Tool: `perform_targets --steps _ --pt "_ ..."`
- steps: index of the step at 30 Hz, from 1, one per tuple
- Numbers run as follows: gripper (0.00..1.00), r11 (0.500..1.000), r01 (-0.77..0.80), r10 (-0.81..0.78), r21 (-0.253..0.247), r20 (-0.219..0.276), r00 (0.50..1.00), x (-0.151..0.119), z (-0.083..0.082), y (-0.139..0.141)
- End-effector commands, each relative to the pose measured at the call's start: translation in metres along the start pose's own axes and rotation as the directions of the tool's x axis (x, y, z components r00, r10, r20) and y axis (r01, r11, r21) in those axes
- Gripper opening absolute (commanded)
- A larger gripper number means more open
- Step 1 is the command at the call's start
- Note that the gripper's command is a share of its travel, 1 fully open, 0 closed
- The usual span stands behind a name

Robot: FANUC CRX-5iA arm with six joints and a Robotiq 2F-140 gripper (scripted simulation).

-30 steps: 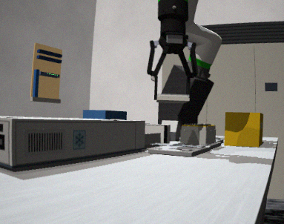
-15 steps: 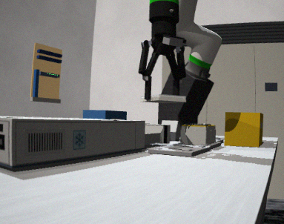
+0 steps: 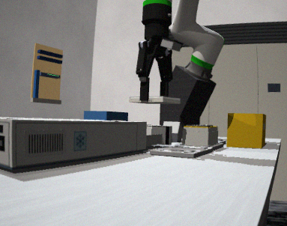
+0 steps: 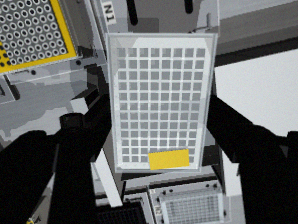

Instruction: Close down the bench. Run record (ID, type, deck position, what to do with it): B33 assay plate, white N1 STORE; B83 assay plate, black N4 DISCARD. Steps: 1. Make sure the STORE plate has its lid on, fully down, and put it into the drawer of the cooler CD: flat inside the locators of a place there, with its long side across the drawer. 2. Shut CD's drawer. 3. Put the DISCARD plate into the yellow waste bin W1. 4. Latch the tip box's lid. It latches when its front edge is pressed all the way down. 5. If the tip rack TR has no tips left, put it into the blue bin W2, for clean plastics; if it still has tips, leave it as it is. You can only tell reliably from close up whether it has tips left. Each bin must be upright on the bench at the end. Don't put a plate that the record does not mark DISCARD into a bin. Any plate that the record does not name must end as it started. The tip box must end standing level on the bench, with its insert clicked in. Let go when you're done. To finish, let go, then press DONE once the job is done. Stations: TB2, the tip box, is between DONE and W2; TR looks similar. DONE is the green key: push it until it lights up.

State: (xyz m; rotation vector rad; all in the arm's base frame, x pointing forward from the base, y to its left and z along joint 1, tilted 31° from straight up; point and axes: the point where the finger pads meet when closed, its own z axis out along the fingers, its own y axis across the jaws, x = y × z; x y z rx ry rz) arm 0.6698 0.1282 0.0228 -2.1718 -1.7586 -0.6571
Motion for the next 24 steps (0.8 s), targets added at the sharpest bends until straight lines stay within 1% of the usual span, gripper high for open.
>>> perform_targets --steps 1,4,24 --pt "0.10 0.993 0.120 -0.120 -0.004 -0.013 0.993 -0.009 -0.001 0.001" --pt "0.10 0.976 0.218 -0.218 -0.005 -0.013 0.976 -0.017 -0.001 0.000" --pt "0.10 0.975 0.222 -0.222 -0.005 -0.013 0.975 -0.065 0.000 -0.002"
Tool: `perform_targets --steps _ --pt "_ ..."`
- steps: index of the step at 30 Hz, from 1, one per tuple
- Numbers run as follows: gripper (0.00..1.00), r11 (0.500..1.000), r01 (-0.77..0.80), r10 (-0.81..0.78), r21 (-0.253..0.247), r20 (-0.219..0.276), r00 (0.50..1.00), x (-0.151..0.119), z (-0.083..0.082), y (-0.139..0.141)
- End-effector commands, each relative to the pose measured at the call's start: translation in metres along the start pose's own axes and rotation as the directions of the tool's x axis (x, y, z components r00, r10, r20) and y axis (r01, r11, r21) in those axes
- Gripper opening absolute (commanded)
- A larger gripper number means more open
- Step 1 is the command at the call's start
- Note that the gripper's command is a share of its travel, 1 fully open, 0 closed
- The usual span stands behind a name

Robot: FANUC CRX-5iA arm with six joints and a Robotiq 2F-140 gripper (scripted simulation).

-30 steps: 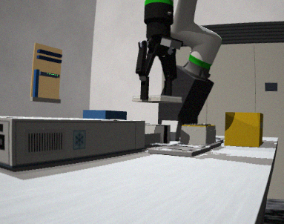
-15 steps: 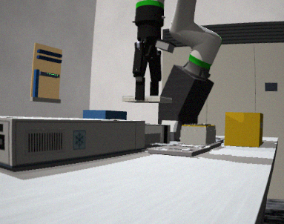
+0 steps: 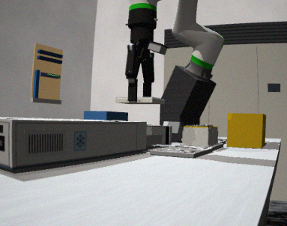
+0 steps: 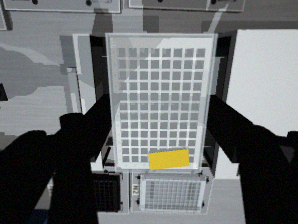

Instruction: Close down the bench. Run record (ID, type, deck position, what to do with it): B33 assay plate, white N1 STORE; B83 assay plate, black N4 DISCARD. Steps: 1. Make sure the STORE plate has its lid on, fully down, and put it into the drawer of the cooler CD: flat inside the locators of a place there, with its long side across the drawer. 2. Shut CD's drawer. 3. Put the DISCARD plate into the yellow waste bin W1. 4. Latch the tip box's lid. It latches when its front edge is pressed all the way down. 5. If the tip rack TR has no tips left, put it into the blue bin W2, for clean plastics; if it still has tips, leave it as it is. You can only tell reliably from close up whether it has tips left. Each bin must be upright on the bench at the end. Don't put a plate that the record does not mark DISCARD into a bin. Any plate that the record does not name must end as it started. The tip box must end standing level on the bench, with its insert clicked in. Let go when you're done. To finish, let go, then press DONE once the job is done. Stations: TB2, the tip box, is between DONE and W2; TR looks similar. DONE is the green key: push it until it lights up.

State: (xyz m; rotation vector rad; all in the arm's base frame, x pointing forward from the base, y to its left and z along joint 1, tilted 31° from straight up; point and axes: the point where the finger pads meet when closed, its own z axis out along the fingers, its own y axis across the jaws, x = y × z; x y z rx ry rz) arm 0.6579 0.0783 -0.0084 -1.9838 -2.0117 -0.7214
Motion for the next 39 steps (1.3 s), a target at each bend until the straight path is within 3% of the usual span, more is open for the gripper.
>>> perform_targets --steps 1,12,25,39 --pt "0.10 1.000 0.001 -0.001 -0.002 0.001 1.000 -0.007 -0.001 -0.001" --pt "0.10 1.000 0.001 -0.001 -0.002 0.001 1.000 -0.031 -0.001 -0.007" --pt "0.10 1.000 0.001 -0.001 -0.002 0.001 1.000 -0.030 0.000 -0.007" --pt "0.10 1.000 0.001 -0.001 -0.002 0.001 1.000 -0.030 0.019 -0.007"
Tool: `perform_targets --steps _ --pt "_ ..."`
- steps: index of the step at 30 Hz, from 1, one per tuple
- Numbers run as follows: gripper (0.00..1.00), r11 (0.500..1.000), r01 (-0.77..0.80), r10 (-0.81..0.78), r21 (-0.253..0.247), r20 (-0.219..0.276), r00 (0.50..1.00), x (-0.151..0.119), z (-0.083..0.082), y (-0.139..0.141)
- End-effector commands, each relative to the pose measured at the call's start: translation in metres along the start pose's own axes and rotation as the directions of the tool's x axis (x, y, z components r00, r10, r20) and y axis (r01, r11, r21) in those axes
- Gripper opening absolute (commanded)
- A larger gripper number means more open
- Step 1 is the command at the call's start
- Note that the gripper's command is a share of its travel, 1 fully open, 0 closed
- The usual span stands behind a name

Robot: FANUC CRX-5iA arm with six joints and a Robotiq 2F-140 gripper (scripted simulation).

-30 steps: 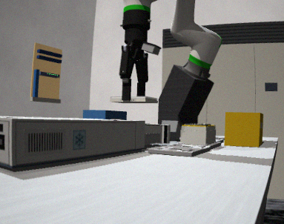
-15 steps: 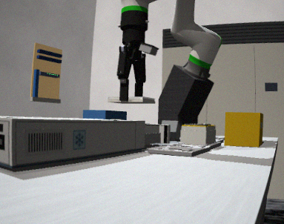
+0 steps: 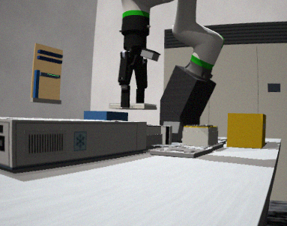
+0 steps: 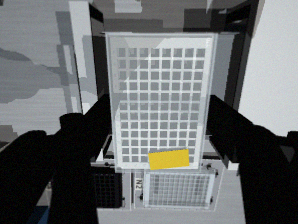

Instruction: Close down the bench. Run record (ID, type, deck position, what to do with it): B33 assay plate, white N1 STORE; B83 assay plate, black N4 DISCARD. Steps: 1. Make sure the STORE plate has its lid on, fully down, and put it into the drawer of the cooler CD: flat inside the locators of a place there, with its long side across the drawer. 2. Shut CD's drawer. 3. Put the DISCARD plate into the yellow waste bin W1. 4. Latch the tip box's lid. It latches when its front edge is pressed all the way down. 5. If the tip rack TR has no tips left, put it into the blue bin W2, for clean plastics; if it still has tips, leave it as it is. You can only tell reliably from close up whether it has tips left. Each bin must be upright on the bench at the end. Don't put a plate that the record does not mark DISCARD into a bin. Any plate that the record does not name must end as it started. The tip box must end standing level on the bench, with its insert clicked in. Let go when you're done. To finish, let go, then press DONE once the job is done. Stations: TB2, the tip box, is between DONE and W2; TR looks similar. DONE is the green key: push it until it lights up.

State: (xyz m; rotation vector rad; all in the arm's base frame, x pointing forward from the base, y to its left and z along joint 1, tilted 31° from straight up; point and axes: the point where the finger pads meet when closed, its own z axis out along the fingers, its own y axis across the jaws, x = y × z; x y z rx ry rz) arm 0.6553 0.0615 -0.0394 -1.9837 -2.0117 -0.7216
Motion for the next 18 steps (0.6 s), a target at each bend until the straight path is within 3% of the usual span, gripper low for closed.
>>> perform_targets --steps 1,18 --pt "0.10 1.000 0.000 0.000 -0.002 0.001 1.000 0.000 0.002 0.001" --pt "0.10 1.000 0.000 0.000 -0.002 0.001 1.000 0.000 0.022 0.001"
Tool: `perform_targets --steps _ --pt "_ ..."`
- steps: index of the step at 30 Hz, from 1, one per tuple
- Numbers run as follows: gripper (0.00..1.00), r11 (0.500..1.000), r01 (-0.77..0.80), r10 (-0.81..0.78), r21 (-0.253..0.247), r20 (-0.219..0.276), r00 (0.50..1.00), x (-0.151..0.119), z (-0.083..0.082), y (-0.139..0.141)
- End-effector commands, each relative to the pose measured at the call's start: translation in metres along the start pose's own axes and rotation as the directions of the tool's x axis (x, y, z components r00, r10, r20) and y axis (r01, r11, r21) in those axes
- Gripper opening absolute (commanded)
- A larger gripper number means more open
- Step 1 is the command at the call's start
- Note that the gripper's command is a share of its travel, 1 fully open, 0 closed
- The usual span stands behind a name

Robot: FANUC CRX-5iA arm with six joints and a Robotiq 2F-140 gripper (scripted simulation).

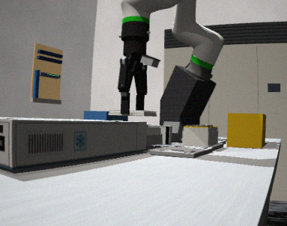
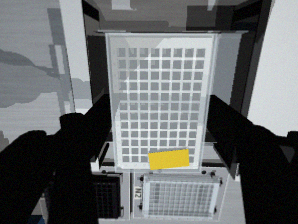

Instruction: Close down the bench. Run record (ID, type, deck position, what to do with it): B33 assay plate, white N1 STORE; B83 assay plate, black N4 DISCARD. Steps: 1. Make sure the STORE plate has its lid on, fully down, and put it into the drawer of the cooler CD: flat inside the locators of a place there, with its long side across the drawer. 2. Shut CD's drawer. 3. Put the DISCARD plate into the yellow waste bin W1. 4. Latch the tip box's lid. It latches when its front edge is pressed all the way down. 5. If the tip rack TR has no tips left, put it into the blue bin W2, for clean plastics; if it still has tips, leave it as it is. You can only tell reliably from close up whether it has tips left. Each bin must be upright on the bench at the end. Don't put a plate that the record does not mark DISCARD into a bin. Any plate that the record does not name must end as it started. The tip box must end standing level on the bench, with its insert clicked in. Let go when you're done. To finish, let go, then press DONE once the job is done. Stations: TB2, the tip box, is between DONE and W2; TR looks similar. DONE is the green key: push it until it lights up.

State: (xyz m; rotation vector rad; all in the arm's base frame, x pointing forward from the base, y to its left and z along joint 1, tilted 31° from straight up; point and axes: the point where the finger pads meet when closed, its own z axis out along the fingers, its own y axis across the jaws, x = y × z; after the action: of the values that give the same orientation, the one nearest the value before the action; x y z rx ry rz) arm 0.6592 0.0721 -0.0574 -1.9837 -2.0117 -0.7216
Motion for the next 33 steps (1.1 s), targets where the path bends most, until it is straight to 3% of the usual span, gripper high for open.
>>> perform_targets --steps 1,33 --pt "0.10 1.000 0.000 0.000 -0.002 0.001 1.000 0.000 0.001 0.001" --pt "0.10 1.000 0.000 0.000 -0.002 0.001 1.000 0.000 0.040 0.001"
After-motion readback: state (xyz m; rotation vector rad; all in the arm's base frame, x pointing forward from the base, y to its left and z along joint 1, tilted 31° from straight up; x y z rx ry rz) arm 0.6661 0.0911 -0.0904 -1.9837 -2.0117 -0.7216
